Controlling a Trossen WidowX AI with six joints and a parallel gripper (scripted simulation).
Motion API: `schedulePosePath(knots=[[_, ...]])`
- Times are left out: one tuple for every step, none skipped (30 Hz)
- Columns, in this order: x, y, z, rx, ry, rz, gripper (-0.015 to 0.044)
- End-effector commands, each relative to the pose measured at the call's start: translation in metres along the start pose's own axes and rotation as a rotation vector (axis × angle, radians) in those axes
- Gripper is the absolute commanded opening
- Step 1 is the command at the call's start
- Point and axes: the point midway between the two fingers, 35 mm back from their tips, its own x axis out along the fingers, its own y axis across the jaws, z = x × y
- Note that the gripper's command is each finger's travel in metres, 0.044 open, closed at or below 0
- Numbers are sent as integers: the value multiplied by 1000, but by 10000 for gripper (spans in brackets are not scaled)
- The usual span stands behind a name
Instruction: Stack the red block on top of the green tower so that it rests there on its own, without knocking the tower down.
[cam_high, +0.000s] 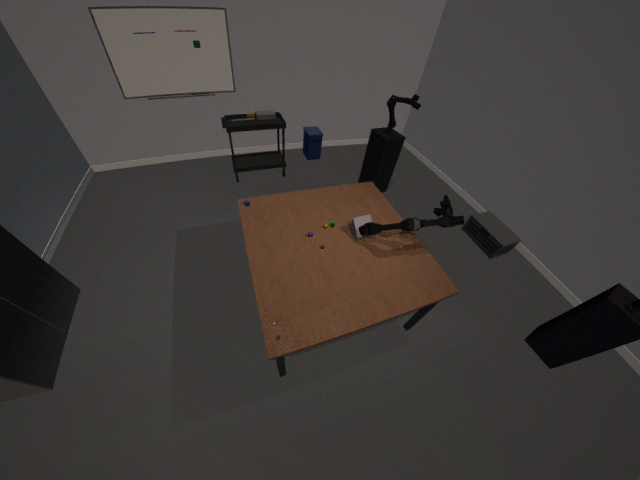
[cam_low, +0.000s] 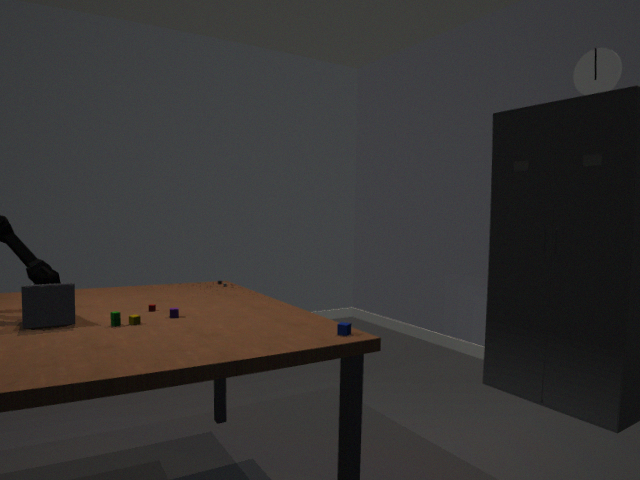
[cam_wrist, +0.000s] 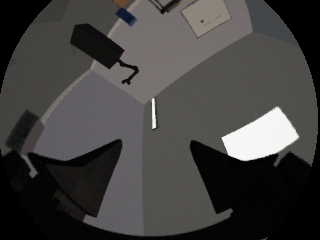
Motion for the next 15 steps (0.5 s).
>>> schedulePosePath(knots=[[-1, 0, 0, 2, 1, 2, 426], [-3, 1, -1, 7, 3, 6, 440], [-6, 3, -1, 16, 8, 14, 440], [-10, 6, -2, 29, 14, 24, 440], [-16, 9, -3, 45, 21, 38, 440], [-24, 13, -4, 65, 31, 54, 440], [-32, 17, -5, 86, 42, 72, 440], [-40, 21, -6, 108, 54, 89, 440], [-48, 25, -7, 130, 66, 107, 440], [-56, 29, -8, 152, 78, 124, 440], [-65, 32, -9, 172, 91, 143, 440], [-74, 36, -10, 194, 105, 163, 440], [-84, 40, -11, 215, 120, 182, 440], [-93, 43, -12, 236, 135, 201, 440], [-102, 46, -13, 258, 150, 220, 440]])
